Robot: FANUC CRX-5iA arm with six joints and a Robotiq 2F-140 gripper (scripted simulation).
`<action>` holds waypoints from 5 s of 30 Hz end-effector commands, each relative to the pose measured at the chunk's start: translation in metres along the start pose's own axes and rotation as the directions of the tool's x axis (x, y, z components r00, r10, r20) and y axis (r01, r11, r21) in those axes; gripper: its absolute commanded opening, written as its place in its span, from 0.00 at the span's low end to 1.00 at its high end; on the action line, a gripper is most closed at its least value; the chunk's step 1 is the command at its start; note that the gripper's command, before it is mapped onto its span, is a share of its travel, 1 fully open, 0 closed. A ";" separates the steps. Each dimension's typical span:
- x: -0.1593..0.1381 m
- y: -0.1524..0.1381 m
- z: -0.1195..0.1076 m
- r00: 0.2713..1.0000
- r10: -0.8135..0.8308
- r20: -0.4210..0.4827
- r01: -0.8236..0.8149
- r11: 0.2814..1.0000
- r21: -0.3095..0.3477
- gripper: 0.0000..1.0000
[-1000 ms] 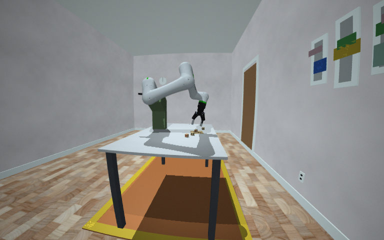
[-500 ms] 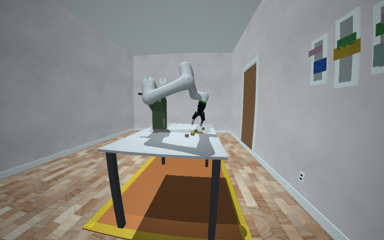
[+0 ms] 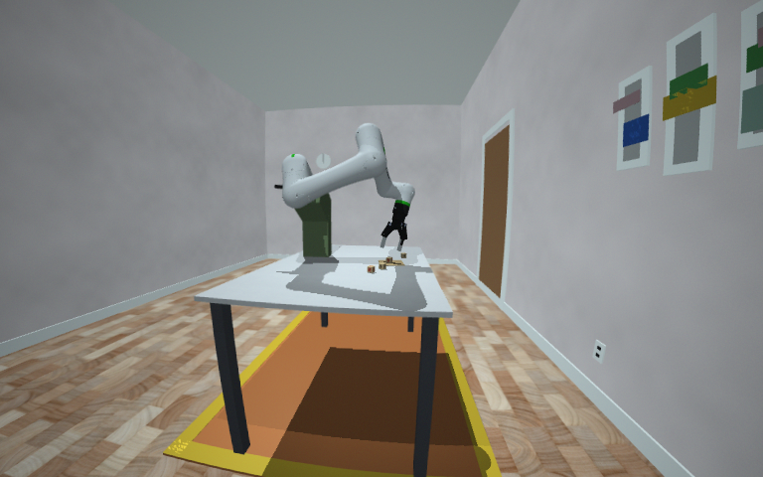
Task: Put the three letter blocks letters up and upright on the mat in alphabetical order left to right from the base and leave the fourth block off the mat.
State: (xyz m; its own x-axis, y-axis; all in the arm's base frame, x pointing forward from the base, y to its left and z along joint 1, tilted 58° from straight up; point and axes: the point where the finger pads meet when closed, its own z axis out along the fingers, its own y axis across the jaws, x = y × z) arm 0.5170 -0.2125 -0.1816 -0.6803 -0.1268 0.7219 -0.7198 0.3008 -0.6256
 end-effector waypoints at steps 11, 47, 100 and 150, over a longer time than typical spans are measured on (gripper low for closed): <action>0.000 0.000 0.000 1.000 0.000 0.000 0.000 1.000 0.000 1.00; 0.046 -0.059 -0.040 0.943 -0.326 0.072 0.333 0.931 -0.150 1.00; 0.164 -0.147 -0.164 0.152 -0.777 0.611 0.935 0.314 0.167 1.00; 0.290 -0.201 -0.311 -0.670 -0.741 0.035 0.293 -0.220 0.930 1.00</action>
State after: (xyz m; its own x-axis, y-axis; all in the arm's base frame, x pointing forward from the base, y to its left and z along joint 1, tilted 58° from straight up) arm 0.5112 -0.0257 0.2298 0.9623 -0.2704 -0.0294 -0.2648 -0.9560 0.1261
